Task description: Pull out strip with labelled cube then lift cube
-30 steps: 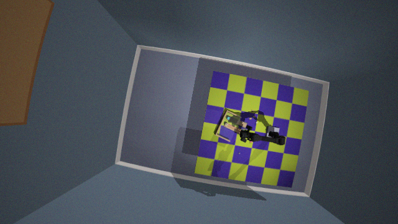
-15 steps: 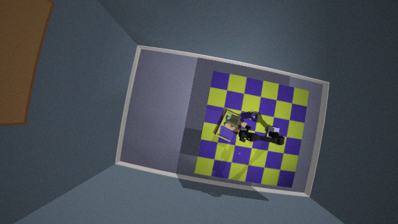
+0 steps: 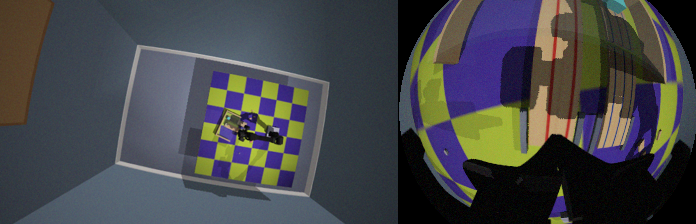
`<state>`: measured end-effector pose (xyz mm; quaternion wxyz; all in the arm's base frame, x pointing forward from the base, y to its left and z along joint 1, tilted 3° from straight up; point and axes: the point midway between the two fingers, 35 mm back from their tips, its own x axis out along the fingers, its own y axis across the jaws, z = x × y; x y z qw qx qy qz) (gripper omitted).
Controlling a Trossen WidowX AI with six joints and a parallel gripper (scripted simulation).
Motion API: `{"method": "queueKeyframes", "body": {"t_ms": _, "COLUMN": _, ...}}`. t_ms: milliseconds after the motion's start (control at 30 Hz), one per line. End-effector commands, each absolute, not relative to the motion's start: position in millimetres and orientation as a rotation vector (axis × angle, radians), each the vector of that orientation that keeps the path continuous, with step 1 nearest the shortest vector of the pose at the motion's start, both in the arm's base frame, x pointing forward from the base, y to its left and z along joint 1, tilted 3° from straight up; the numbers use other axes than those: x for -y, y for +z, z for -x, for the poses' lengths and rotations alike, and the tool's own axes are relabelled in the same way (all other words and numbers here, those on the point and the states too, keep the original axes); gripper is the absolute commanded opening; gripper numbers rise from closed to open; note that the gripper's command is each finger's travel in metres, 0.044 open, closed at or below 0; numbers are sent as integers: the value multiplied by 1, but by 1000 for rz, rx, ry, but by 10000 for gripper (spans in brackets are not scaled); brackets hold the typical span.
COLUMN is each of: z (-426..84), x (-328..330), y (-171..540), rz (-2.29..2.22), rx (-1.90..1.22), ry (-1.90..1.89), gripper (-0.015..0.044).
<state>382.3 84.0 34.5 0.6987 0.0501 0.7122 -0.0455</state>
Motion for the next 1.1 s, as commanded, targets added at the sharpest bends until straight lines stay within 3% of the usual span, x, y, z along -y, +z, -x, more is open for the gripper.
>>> {"method": "queueKeyframes", "body": {"t_ms": 0, "z": -379, "x": -84, "y": 24, "rz": -115, "rx": -1600, "ry": -106, "gripper": 0}}
{"method": "queueKeyframes", "body": {"t_ms": 1067, "z": -379, "x": -86, "y": 2, "rz": -115, "rx": -1600, "ry": -106, "gripper": 0}}
